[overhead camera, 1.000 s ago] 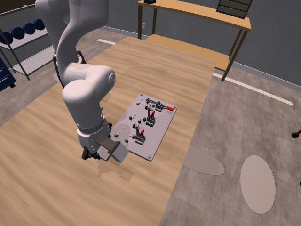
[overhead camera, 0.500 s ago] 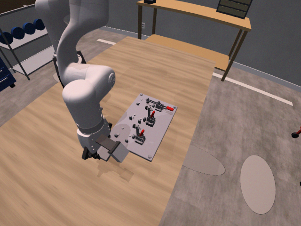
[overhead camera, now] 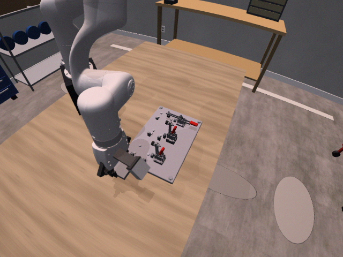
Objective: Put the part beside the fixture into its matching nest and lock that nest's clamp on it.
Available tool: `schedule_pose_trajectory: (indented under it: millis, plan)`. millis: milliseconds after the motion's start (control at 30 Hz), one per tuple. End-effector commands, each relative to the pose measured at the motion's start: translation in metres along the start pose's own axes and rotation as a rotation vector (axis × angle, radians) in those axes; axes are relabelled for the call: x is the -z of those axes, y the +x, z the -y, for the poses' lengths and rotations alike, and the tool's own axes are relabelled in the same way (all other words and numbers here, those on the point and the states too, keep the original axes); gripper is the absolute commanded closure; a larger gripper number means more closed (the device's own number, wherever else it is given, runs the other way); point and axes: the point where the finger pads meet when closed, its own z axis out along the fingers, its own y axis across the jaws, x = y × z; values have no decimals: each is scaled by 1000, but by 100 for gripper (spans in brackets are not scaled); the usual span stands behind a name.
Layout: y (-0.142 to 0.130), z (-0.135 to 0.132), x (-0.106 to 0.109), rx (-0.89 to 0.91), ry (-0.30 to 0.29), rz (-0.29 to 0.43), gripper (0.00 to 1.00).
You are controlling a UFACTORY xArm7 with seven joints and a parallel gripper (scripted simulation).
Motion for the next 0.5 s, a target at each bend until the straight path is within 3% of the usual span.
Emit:
schedule_pose_trajectory:
  millis: [0, 467]
  plan:
    - [2, 16, 0, 0, -1, -3, 100]
    - [2, 70, -4, 0, -1, -3, 100]
